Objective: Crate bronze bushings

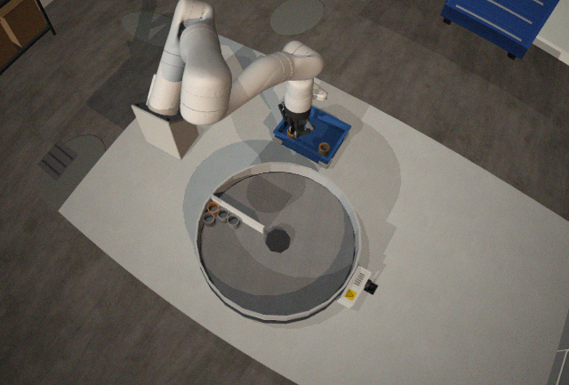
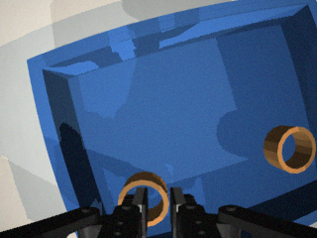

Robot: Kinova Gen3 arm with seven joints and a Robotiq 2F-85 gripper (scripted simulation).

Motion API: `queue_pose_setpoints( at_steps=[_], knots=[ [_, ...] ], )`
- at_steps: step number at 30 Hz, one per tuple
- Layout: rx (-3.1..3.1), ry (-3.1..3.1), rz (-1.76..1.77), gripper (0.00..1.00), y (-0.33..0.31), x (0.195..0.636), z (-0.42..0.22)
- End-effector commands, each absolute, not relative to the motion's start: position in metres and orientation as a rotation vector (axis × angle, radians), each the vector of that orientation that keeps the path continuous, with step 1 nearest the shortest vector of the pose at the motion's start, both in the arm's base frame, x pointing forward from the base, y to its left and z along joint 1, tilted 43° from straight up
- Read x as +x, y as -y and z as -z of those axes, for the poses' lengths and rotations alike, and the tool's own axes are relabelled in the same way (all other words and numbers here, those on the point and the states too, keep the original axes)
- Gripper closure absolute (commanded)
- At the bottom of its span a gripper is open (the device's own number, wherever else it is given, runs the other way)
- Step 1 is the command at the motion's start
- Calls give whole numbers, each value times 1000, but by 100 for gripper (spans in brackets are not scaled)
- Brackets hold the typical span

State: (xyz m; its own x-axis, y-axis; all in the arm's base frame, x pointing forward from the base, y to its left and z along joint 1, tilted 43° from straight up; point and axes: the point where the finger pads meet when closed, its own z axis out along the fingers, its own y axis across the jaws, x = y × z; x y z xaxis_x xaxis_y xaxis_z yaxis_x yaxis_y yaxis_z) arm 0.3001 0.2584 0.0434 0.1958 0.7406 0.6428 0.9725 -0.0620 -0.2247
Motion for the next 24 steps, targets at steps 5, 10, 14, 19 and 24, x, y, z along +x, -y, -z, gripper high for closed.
queue_pose_setpoints(
  at_steps=[5, 10, 14, 19, 24],
  knots=[
    [-1860, 1598, 485, 84, -255, 302, -46],
    [-1860, 1598, 485, 84, -255, 302, -46],
    [-1860, 1598, 485, 84, -255, 302, -46],
    [-1860, 1598, 485, 84, -252, 303, -50],
    [-1860, 1598, 485, 84, -252, 303, -50]
  ],
)
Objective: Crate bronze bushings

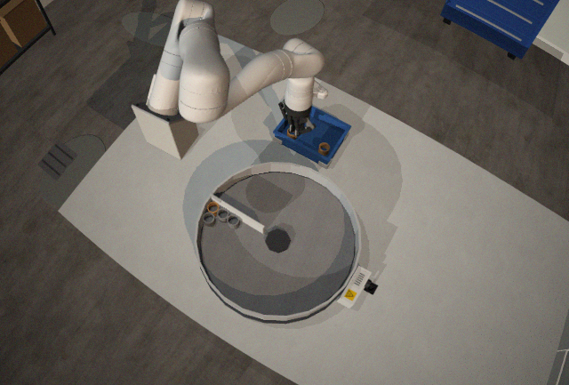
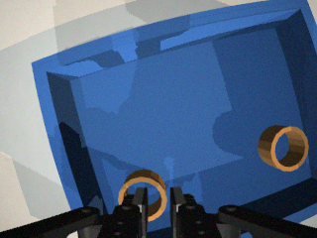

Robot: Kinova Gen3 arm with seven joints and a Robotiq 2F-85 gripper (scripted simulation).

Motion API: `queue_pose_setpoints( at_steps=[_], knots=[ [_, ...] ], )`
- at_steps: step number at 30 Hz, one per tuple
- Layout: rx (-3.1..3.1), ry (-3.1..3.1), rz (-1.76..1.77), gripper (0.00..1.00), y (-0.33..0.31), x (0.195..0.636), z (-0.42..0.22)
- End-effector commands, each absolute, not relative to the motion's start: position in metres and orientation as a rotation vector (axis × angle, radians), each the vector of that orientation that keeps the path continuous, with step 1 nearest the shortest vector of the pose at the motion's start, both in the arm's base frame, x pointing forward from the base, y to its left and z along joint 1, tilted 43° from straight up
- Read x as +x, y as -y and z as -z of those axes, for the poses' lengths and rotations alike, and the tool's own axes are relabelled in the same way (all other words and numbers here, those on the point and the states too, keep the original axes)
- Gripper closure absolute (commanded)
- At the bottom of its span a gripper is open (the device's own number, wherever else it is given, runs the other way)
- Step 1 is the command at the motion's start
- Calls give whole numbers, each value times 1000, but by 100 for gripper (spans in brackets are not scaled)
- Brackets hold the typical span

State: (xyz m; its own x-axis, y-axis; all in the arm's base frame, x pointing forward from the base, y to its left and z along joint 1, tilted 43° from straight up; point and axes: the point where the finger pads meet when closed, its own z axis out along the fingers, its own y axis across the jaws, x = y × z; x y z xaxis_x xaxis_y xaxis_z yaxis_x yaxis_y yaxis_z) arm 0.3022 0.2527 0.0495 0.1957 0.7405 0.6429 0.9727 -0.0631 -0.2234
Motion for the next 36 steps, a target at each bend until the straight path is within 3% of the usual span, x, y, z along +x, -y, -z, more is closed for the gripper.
queue_pose_setpoints(
  at_steps=[1, 24, 29, 36],
  knots=[
    [-1860, 1598, 485, 84, -252, 303, -50],
    [-1860, 1598, 485, 84, -249, 304, -53],
    [-1860, 1598, 485, 84, -211, 311, -95],
    [-1860, 1598, 485, 84, -211, 311, -95]
  ],
)
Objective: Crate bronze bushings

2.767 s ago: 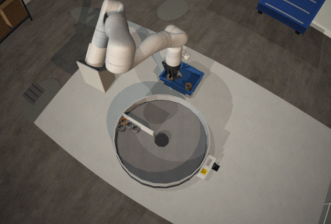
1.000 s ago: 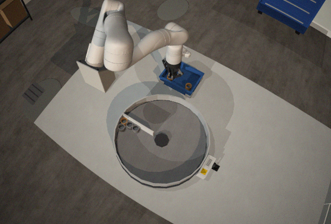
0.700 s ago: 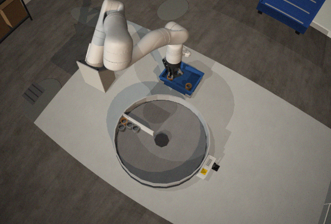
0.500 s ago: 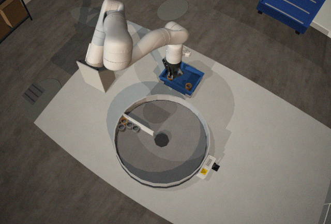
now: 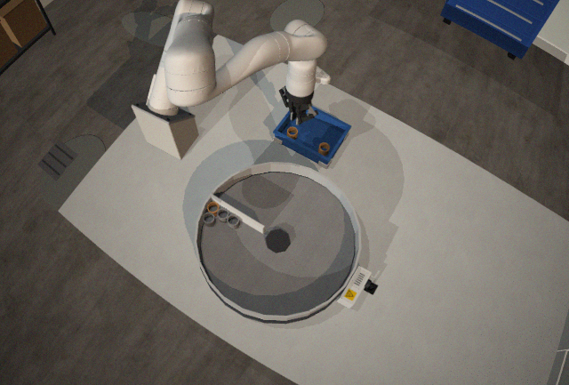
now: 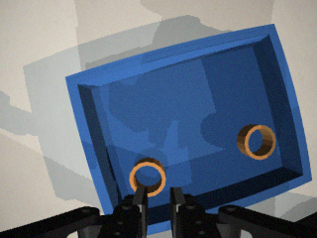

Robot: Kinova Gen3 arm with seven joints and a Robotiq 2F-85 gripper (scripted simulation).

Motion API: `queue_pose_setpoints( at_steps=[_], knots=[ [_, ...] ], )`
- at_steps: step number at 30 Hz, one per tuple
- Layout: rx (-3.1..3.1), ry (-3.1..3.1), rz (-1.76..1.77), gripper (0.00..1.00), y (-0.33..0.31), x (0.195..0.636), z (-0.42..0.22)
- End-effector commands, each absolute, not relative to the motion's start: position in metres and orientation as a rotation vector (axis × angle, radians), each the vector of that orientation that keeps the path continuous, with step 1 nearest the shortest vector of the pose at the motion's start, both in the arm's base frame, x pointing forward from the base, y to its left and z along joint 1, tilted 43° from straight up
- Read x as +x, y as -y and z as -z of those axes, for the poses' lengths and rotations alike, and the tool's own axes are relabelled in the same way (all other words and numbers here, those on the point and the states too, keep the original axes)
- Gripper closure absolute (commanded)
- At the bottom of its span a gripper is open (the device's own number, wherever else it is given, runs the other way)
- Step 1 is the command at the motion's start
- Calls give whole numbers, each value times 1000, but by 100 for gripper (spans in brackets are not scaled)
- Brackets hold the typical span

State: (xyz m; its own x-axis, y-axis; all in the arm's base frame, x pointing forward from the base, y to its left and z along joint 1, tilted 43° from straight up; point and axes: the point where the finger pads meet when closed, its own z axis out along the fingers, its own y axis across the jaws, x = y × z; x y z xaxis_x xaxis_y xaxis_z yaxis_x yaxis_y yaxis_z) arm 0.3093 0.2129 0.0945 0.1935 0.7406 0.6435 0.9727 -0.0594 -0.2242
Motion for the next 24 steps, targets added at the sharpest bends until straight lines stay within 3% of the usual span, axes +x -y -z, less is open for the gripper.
queue_pose_setpoints(
  at_steps=[1, 10, 24],
  knots=[
    [-1860, 1598, 485, 84, -211, 311, -95],
    [-1859, 1598, 485, 84, -173, 318, -136],
    [-1859, 1599, 485, 84, -174, 318, -136]
  ],
)
